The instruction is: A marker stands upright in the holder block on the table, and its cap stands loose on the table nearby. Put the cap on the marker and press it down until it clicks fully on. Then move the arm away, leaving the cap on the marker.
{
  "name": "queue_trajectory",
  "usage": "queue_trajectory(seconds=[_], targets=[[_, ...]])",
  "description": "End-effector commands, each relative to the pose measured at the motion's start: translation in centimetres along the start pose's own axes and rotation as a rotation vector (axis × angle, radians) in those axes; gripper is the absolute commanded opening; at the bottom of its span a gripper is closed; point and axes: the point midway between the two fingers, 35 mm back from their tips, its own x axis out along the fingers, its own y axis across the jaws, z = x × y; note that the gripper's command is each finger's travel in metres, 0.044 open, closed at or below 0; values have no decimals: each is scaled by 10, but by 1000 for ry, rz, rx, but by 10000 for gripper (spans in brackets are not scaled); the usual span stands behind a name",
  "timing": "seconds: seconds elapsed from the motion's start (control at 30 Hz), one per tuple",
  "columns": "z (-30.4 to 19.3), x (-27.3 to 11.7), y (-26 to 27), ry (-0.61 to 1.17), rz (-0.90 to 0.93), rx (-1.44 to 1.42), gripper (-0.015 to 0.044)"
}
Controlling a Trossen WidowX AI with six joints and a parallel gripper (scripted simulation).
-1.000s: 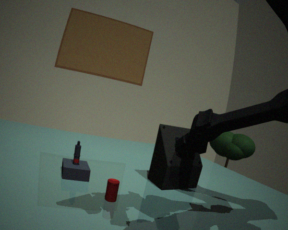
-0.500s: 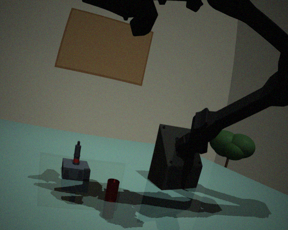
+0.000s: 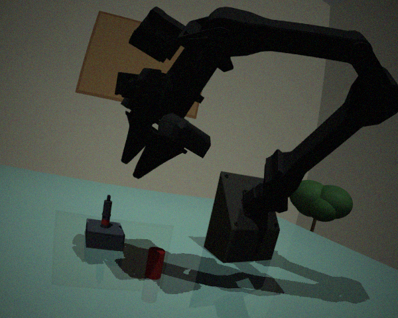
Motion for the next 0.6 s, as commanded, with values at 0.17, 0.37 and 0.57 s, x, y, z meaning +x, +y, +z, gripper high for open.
queue_trajectory(seconds=[0.17,0.37,0.57], targets=[[-69,32,27,308,186,368,237],[-62,36,30,307,186,367,237],[-71,66,37,307,187,367,237]])
